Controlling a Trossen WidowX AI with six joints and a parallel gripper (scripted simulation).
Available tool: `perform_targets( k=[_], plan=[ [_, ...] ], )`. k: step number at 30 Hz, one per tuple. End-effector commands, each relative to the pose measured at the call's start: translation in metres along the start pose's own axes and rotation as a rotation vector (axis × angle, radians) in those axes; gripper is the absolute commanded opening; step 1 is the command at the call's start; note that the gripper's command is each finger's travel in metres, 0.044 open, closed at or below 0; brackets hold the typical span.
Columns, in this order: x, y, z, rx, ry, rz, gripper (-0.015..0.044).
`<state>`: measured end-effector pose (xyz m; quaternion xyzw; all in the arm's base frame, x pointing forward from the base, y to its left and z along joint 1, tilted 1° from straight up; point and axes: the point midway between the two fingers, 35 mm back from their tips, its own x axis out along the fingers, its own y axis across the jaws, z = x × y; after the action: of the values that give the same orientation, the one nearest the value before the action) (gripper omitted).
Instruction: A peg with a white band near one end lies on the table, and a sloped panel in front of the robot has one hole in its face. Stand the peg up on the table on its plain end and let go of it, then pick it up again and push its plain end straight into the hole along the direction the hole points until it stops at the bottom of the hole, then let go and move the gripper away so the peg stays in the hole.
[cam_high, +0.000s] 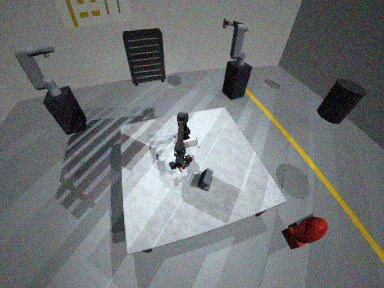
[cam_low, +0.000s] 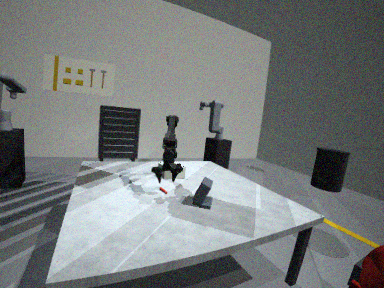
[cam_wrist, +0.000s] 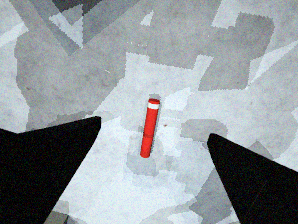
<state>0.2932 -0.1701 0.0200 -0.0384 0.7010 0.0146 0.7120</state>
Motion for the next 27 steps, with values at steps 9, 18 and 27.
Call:
perform_targets(
  k=[9,18,27],
  plan=[
    [0.021,0.0,-0.001,-0.003,0.007,0.0,0.044],
    [0.035,0.0,-0.001,-0.003,0.007,0.0,0.044],
    [0.049,0.001,-0.002,-0.003,0.008,0.0,0.044]
  ],
)
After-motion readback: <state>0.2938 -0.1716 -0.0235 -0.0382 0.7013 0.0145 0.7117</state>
